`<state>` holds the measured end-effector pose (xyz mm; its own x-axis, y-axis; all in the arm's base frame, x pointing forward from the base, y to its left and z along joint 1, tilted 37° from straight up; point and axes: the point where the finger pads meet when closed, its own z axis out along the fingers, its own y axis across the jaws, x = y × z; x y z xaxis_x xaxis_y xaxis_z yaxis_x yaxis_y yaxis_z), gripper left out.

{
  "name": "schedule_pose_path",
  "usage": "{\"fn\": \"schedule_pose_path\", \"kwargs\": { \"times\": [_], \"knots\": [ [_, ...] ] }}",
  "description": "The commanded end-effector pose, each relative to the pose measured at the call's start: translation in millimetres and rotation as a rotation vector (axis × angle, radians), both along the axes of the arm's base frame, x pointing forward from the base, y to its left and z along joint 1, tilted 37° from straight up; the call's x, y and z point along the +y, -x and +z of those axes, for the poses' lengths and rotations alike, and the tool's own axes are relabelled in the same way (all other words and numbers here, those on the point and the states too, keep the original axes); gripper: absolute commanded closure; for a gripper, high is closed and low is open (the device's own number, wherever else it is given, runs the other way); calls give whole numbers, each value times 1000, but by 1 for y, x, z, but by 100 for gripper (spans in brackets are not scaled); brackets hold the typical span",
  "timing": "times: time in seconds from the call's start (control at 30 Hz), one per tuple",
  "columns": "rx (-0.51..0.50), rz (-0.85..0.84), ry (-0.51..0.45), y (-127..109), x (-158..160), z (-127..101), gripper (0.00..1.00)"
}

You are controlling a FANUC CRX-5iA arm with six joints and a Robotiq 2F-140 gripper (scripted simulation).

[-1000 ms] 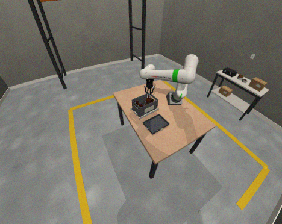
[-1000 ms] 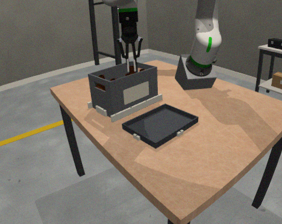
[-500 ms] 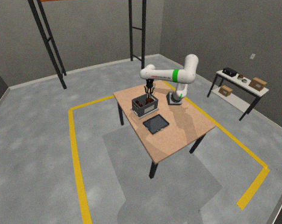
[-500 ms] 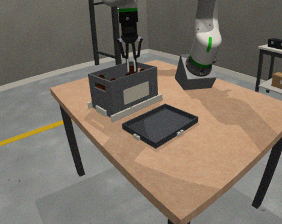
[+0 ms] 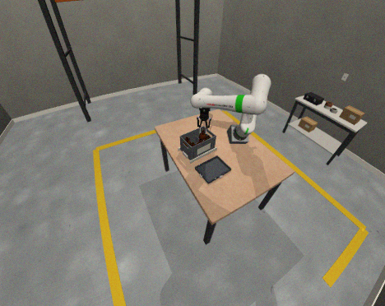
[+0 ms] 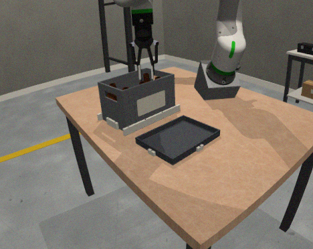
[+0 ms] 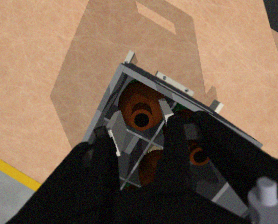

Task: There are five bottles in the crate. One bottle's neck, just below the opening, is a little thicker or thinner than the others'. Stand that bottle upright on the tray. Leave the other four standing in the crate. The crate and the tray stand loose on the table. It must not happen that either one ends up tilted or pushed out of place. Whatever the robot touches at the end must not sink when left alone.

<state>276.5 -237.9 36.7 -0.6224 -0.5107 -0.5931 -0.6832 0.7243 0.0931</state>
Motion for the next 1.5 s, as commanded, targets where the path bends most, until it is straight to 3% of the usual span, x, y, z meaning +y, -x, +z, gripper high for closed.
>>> {"fn": "schedule_pose_path", "kwargs": {
  "times": [0.0,1.13,1.47],
  "knots": [
    [0,0,2,0,-1,0,56],
    [0,0,2,0,-1,1,56],
    [0,0,2,5,-7,10,56]
  ]
}}
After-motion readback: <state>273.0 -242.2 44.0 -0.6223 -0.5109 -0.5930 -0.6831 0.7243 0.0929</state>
